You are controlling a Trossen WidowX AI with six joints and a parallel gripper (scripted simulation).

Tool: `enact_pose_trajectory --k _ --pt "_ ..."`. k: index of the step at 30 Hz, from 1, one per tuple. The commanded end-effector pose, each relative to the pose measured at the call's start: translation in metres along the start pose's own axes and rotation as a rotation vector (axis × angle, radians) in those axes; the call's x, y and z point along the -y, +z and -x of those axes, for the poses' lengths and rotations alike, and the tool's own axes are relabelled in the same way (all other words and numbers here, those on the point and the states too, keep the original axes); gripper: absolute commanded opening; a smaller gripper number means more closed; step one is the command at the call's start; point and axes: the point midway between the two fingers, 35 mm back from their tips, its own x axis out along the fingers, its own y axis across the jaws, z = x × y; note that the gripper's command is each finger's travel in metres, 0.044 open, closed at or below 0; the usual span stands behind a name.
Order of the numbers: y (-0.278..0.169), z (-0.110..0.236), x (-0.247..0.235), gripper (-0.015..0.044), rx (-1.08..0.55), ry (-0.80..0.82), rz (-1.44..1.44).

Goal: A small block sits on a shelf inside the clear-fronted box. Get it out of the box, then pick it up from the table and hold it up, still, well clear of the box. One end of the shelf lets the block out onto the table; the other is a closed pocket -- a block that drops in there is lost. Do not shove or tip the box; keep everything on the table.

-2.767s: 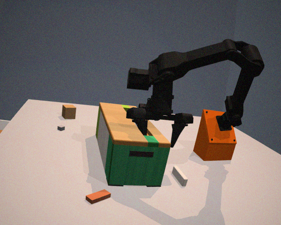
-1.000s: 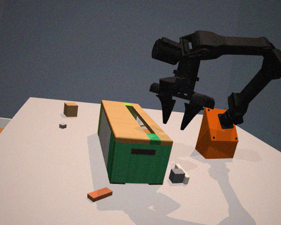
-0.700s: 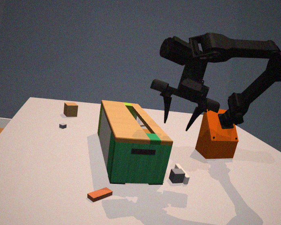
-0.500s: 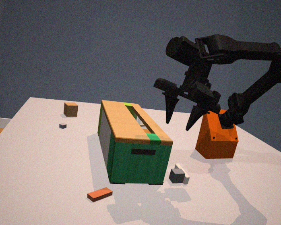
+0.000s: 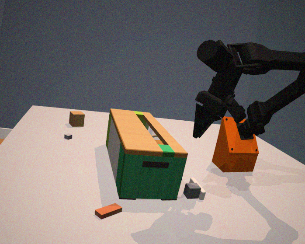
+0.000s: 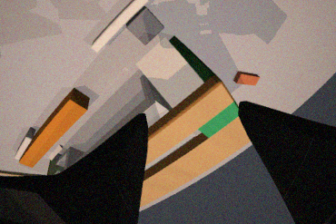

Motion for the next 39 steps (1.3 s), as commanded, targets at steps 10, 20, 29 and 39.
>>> enact_pose_trajectory --k 10,20,29,39 --pt "0.012 0.005 0.002 0.0285 -0.077 -0.011 0.617" --pt "0.023 -0.041 -0.005 0.0285 -0.075 -0.003 0.620" --pt "0.042 -0.082 -0.016 0.0285 -0.076 -0.016 0.616" --pt "0.044 -0.097 -0.018 0.0285 -0.076 -0.015 0.616"
